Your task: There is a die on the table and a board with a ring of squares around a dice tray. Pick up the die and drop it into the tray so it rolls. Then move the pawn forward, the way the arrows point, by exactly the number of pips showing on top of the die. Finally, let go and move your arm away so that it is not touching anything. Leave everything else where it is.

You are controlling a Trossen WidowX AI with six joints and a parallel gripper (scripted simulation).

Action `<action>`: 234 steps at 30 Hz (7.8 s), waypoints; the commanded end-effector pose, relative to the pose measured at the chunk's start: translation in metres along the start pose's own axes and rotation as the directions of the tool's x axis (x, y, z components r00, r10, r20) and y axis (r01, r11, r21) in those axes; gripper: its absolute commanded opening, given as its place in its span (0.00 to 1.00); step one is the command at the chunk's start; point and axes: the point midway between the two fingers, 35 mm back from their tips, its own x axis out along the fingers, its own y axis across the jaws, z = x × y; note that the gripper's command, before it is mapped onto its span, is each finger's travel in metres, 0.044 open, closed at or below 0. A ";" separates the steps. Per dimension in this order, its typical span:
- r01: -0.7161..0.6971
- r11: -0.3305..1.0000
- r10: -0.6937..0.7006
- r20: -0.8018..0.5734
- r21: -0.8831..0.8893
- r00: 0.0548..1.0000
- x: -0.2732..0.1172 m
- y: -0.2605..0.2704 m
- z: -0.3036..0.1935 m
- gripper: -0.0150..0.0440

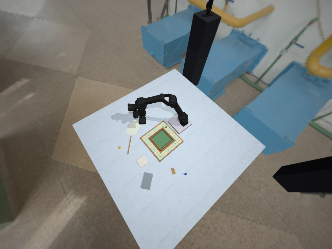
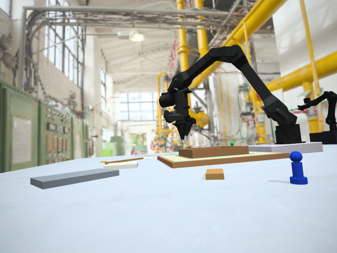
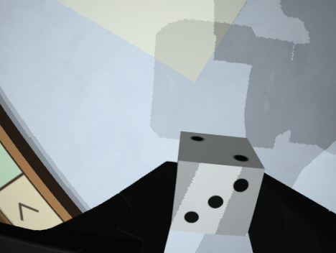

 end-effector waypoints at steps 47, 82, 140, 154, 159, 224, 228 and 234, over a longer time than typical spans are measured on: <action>-0.010 0.876 0.002 -0.017 -0.482 1.000 -0.031 0.169 -0.123 0.25; -0.020 0.820 0.420 0.576 -0.573 0.701 -0.017 0.198 -0.154 0.25; -0.019 0.820 0.104 0.115 -0.573 0.988 -0.049 0.192 -0.165 1.00; -0.014 0.997 0.015 0.007 -0.071 1.000 -0.020 0.101 -0.194 0.64; -0.001 0.991 0.004 -0.018 0.130 1.000 -0.009 0.074 -0.211 0.59; -0.001 0.991 0.004 -0.018 0.130 1.000 0.003 0.076 -0.203 0.25; -0.001 0.991 0.004 -0.018 0.130 1.000 -0.017 0.076 -0.202 0.25; -0.001 0.991 0.004 -0.018 0.130 1.000 -0.047 0.075 -0.205 0.25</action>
